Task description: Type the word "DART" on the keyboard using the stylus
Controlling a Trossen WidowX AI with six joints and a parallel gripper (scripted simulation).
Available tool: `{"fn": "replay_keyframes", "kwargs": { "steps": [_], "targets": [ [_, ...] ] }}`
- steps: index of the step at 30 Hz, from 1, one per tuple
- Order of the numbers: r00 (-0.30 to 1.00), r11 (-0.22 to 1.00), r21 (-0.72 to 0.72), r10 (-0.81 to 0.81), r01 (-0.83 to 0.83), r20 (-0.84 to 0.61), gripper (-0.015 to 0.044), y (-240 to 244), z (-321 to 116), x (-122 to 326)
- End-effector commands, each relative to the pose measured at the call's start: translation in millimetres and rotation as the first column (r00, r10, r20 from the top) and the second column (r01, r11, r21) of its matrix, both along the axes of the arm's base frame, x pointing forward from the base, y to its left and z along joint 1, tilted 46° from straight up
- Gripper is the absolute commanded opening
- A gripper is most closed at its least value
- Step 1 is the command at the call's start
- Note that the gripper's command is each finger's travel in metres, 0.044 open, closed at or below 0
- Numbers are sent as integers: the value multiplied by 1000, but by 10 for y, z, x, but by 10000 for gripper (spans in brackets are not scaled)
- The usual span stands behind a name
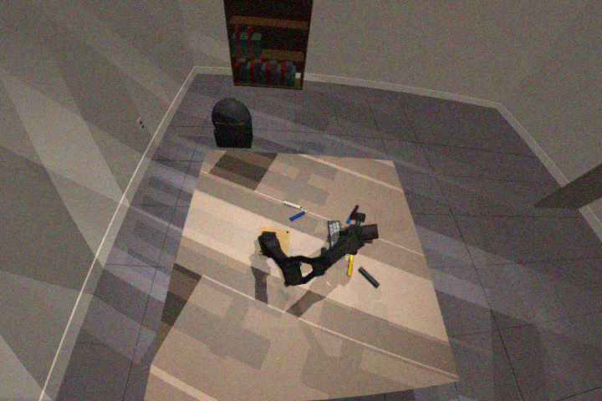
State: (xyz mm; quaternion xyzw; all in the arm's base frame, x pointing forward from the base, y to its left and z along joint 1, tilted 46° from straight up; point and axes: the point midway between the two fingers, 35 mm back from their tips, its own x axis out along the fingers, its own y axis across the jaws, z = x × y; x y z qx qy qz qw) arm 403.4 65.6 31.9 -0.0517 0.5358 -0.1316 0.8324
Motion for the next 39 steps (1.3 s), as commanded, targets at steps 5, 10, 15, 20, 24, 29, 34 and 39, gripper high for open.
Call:
{"fn": "replay_keyframes", "kwargs": {
  "steps": [5, 10, 15, 20, 24, 29, 34, 39],
  "targets": [
    [940, 952, -307, -81, -26, -332, 0, 91, -937, -362],
    [886, 877, -467, -126, -110, -445, 0, 93, -1306, -586],
    [884, 874, -473, -128, -114, -449, 0, 92, -1319, -595],
    [884, 874, -473, -128, -114, -449, 0, 92, -1319, -595],
    [884, 874, -473, -128, -114, -449, 0, 19, -1244, -579],
    [884, 872, -477, -130, -114, -449, 0, -367, -876, -552],
    [884, 872, -477, -130, -114, -449, 0, -367, -876, -552],
    [884, 872, -477, -130, -114, -449, 0, -367, -876, -552]
  ]
}}
